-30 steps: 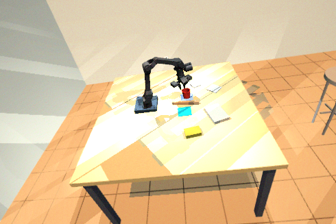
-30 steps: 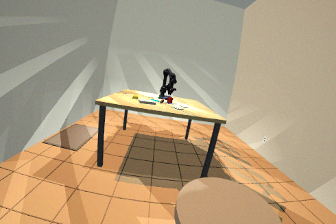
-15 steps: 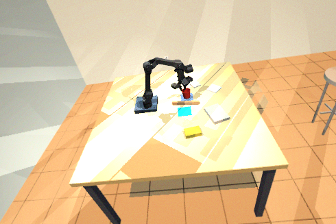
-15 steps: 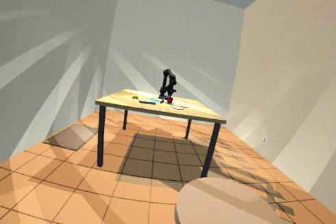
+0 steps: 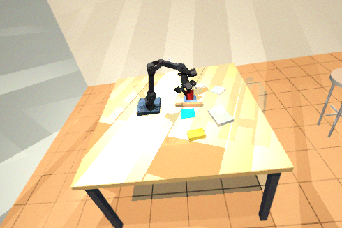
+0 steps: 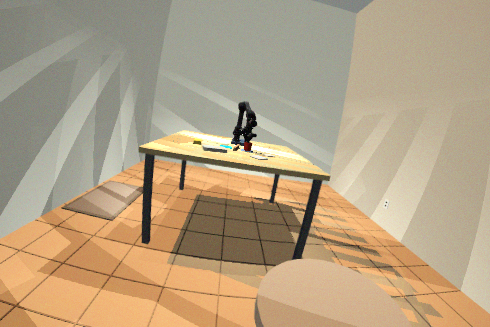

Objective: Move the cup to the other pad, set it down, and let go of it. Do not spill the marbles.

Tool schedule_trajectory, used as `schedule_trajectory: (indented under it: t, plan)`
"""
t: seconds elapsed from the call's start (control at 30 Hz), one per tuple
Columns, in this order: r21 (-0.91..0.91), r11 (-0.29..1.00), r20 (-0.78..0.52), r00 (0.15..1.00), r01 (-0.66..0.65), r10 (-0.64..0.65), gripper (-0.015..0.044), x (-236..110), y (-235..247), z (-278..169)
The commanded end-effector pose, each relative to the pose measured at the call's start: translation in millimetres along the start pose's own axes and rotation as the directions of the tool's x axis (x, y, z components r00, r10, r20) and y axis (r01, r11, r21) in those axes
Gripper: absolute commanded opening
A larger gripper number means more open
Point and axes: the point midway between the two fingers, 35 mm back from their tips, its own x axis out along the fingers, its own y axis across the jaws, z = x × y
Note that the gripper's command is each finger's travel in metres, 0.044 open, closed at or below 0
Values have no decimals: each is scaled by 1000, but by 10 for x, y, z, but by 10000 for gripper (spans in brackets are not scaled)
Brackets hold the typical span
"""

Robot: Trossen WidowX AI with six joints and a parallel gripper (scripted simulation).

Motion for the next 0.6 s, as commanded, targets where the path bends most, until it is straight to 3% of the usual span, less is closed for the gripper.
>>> schedule_trajectory:
  t: [0.0,0.57]
  plan:
    - [-2,1000,0,1000,17,-17,148,120,-35,-5]
    - [-2,1000,0,1000,17,-17,148,223,-49,-9]
